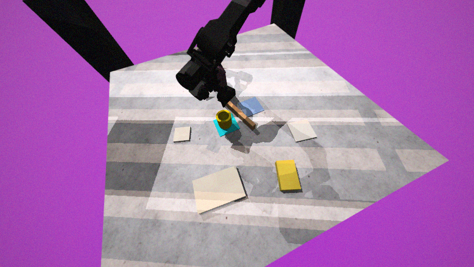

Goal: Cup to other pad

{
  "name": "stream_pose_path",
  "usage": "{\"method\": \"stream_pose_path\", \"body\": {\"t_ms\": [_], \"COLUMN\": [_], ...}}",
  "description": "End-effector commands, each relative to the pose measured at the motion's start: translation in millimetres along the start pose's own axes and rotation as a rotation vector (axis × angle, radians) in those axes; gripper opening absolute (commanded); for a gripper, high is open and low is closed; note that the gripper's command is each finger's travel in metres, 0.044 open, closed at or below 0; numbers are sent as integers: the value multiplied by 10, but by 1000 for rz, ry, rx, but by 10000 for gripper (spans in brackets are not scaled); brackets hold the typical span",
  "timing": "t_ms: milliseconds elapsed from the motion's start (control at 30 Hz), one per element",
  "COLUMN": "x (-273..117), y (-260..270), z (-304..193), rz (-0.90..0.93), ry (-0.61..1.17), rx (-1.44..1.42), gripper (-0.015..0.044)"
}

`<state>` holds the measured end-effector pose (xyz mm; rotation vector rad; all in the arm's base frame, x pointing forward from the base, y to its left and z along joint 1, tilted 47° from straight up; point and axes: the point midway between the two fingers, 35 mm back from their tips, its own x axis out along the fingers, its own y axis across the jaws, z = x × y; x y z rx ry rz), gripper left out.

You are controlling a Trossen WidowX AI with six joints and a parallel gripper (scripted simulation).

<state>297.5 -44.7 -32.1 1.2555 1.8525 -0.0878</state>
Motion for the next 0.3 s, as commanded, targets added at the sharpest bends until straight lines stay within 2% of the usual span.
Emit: {"method": "stream_pose_path", "body": {"t_ms": [0, 267], "x": [-97, -54], "y": [1, -2], "z": [-2, 5], "rz": [-2, 2], "ry": [-5, -4], "rx": [-10, -1], "gripper": [440, 440]}}
